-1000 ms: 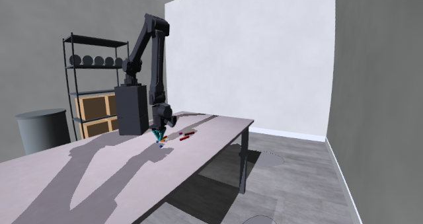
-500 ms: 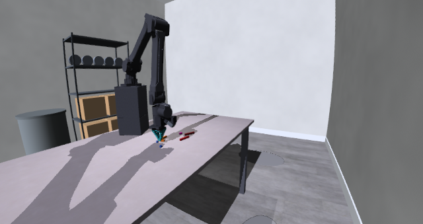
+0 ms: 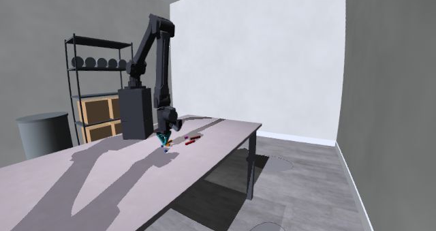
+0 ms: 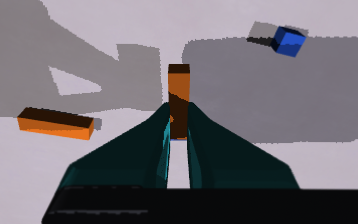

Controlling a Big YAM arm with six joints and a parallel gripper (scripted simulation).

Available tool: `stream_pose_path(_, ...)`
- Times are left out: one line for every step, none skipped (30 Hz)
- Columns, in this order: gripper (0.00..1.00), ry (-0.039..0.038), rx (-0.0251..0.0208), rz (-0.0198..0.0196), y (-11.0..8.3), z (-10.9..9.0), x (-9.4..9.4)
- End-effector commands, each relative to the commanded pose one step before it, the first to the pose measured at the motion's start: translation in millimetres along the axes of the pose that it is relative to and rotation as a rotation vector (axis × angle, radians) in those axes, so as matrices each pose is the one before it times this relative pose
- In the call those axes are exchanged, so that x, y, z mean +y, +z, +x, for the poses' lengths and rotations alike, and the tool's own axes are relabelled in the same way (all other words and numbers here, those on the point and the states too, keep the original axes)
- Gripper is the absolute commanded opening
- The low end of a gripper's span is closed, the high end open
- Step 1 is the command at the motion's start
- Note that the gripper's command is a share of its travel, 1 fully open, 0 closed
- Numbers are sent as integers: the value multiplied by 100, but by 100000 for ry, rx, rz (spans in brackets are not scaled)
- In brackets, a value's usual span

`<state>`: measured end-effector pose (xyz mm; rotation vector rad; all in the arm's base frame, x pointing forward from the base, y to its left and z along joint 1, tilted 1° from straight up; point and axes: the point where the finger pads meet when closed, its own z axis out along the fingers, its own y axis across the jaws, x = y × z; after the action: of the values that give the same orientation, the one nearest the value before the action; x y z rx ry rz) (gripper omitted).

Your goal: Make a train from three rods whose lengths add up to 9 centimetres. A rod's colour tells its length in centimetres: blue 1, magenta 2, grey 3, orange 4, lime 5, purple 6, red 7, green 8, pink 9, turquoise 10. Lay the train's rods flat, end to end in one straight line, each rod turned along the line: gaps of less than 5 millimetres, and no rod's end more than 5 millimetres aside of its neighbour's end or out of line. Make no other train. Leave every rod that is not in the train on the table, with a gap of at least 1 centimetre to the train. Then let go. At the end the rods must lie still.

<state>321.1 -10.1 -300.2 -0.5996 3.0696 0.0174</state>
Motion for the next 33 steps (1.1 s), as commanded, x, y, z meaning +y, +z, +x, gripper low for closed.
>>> stream_pose_path(4,-377,-2651,1268,-250,-1236,-65)
stream_pose_path(4,0,46,-20,37,23,10)
stream_pose_path(4,2,115,-50,92,57,24)
stream_pose_path(4,0,0,0,0,0,0)
stream_pose_path(4,0,0,0,0,0,0)
stream_pose_path(4,3,221,-97,162,112,49)
stream_pose_path(4,8,558,-244,236,265,115)
stream_pose_path(4,5,219,-96,115,98,44)
stream_pose_path(4,5,1,0,58,2,1)
stream_pose_path(4,-1,1,-1,68,2,1)
stream_pose_path(4,0,2,-1,77,3,1)
stream_pose_path(4,9,2,-1,85,3,1)
stream_pose_path(4,3,2,-1,90,2,1)
stream_pose_path(4,-3,2,-1,93,3,1)
stream_pose_path(4,-3,2,-1,93,3,1)
stream_pose_path(4,-2,2,-1,90,3,1)
stream_pose_path(4,-1,2,-1,85,2,1)
stream_pose_path(4,-1,1,-1,78,2,1)
stream_pose_path(4,-1,1,-1,69,2,1)
stream_pose_path(4,-1,1,0,58,2,1)
stream_pose_path(4,0,0,0,0,0,0)
stream_pose_path(4,0,0,0,0,0,0)
stream_pose_path(4,-22,-516,225,-172,-269,-114)
stream_pose_path(4,6,112,-49,124,87,37)
stream_pose_path(4,8,349,-152,133,160,68)
stream_pose_path(4,-1,58,-25,31,27,11)
stream_pose_path(4,1,341,-149,5,84,37)
stream_pose_path(4,1,43,-19,1,11,5)
stream_pose_path(4,0,0,0,0,0,0)
stream_pose_path(4,-3,-197,86,-62,-89,-38)
stream_pose_path(4,-2,-164,72,-52,-75,-32)
stream_pose_path(4,-1,-42,18,-13,-19,-8)
stream_pose_path(4,0,0,0,0,0,0)
